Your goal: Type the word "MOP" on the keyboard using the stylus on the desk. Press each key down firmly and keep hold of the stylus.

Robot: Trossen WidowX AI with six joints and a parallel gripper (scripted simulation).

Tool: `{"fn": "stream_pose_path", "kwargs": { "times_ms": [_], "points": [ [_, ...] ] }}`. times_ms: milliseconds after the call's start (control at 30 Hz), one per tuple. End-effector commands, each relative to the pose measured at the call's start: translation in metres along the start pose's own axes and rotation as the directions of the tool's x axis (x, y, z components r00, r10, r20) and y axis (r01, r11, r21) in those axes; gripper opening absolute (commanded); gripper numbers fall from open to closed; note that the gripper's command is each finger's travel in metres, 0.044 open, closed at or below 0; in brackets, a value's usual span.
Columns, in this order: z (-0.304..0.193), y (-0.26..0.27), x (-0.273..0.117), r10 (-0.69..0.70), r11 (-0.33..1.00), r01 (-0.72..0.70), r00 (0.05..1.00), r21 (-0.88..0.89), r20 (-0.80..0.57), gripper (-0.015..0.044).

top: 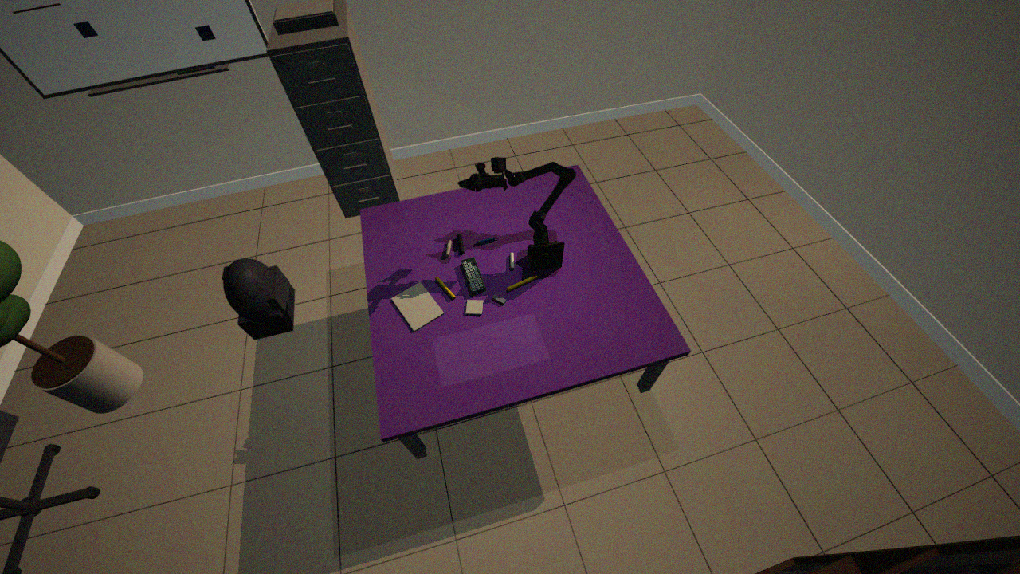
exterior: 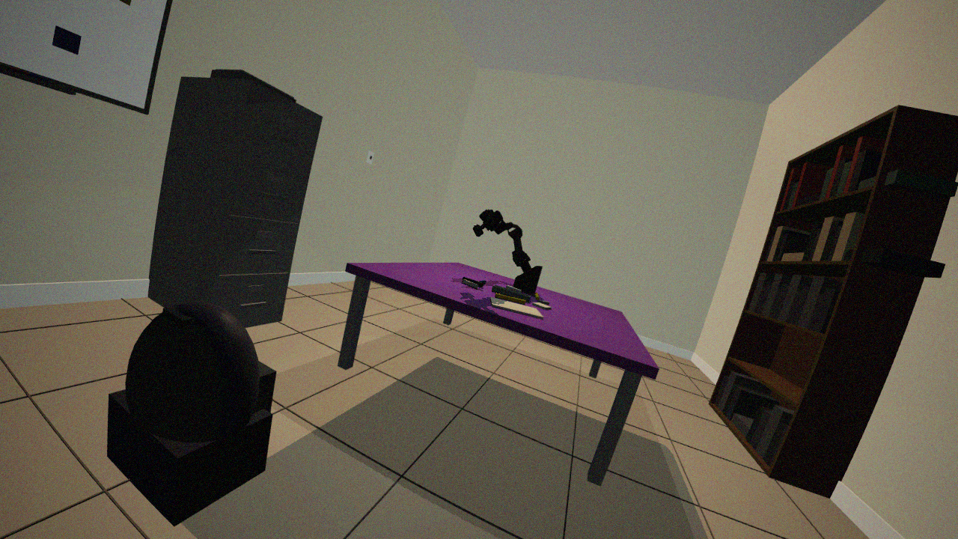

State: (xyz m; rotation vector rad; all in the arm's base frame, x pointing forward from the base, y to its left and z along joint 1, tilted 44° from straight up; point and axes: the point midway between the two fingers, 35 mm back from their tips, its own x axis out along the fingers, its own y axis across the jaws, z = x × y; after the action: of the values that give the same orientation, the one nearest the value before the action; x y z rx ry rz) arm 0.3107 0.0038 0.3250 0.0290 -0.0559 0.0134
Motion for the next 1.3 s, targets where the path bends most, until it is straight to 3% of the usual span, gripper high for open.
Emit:
{"fn": "stream_pose_path", "kwargs": {
  "times_ms": [0,233,533,800,1000,1133,1267],
  "points": [
    [-0.002,0.000,0.002,-0.001,1.000,0.001,1.000,0.002,-0.010,0.0414],
    [-0.084,0.010,0.050,-0.062,0.997,0.072,0.929,0.012,-0.365,0.0230],
    [-0.211,0.033,0.074,-0.193,0.981,0.131,0.641,-0.142,-0.743,0.0000],
    [-0.318,0.049,0.054,-0.382,0.922,0.066,0.312,-0.382,-0.870,0.0000],
    [-0.384,0.054,0.021,-0.546,0.831,-0.057,0.107,-0.554,-0.831,0.0000],
    [-0.416,0.052,0.004,-0.669,0.728,-0.177,0.030,-0.662,-0.743,0.0000],
    [-0.425,0.050,-0.002,-0.709,0.686,-0.222,0.013,-0.693,-0.706,0.0000]
  ]
}}
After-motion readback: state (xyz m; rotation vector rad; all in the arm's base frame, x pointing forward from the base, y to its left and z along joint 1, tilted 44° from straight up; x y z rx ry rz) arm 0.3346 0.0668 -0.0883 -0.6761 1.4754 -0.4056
